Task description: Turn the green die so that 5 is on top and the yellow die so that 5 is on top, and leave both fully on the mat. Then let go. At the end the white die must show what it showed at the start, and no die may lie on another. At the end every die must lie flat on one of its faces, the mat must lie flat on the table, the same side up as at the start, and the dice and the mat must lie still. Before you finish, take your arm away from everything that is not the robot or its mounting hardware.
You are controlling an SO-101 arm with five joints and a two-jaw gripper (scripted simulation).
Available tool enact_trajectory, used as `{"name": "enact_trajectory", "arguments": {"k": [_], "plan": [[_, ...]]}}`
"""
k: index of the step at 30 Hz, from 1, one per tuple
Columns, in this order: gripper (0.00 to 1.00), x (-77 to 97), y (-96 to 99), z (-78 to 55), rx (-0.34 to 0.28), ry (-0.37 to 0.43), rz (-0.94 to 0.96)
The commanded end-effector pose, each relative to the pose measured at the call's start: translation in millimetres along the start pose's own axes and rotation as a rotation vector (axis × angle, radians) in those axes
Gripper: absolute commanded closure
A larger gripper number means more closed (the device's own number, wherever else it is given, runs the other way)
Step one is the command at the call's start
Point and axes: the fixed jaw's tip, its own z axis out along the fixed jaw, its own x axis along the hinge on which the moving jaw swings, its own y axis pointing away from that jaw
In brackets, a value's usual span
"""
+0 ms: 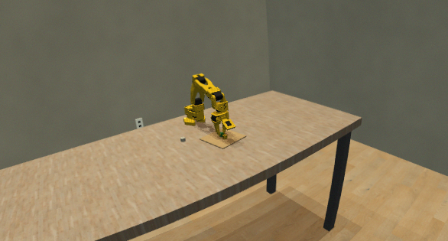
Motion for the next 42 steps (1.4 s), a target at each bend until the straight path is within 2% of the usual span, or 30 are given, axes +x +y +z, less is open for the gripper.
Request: {"name": "enact_trajectory", "arguments": {"k": [1,9,21,42], "plan": [[0.99,-3.1,-2.2,-2.4,-0.001,-0.023,0.005],[0.93,-3.1,-2.2,-2.4,-0.001,-0.023,0.005],[0.9,-3.1,-2.2,-2.4,-0.001,-0.023,0.005],[0.74,-3.1,-2.2,-2.4,-0.001,-0.023,0.005]]}}
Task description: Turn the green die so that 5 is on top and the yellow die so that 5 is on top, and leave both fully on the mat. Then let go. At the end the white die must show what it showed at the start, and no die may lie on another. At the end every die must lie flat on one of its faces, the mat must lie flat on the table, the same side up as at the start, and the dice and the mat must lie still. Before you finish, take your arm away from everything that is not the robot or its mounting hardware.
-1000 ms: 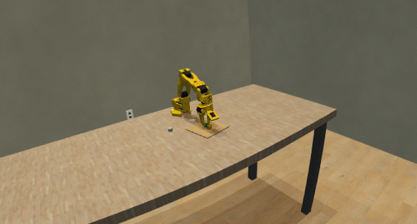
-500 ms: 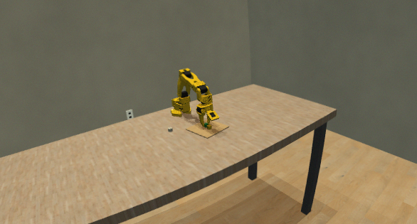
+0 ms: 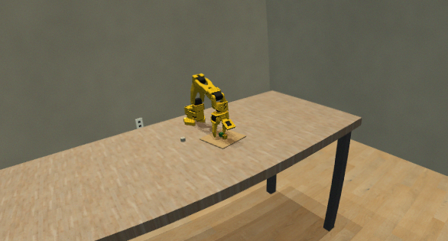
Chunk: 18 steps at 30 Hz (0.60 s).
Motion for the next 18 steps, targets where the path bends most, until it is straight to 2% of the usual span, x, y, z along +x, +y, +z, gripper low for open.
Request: {"name": "enact_trajectory", "arguments": {"k": [1,11,18], "plan": [[0.73,-3.1,-2.2,-2.4,-0.001,-0.023,0.005],[0.73,-3.5,-2.2,-4.5,-0.001,-0.023,0.005],[0.73,-5.4,-2.2,-21.1,-0.001,-0.023,0.005]]}}
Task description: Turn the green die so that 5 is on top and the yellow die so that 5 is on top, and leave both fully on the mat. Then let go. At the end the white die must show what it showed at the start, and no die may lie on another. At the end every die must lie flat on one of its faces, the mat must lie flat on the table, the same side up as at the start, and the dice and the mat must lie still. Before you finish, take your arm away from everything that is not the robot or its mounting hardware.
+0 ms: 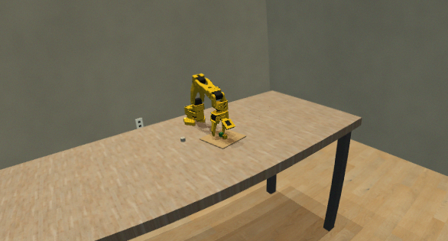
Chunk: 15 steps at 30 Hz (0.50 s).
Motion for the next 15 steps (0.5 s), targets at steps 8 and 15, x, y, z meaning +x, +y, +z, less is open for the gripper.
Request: {"name": "enact_trajectory", "arguments": {"k": [8,15], "plan": [[0.73,-7.7,-2.1,-40.1,-0.002,-0.054,0.005],[0.73,-4.8,-2.2,-57.2,-0.002,-0.054,0.005]]}}
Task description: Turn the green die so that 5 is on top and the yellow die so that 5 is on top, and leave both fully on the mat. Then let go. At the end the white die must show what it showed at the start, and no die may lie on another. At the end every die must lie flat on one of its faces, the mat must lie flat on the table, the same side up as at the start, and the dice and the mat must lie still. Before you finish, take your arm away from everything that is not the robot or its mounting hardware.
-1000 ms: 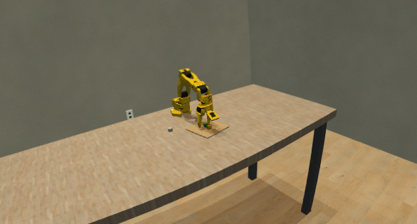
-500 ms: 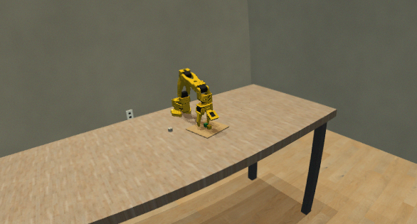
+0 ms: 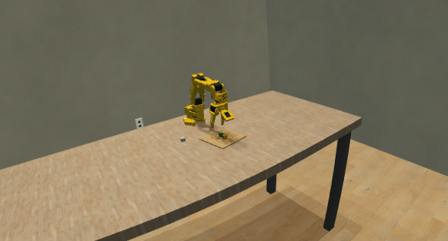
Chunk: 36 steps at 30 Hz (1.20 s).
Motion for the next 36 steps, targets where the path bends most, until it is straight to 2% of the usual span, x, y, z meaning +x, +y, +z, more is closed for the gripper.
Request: {"name": "enact_trajectory", "arguments": {"k": [1,27,31,36], "plan": [[0.73,-6.3,-2.1,-21.9,-0.002,-0.076,0.005],[0.73,-5.6,-2.2,-23.7,-0.002,-0.078,0.005],[0.73,-1.7,-3.0,-29.1,-0.002,-0.094,0.003],[0.73,10.8,-5.1,-43.2,-0.001,-0.143,-0.001]]}}
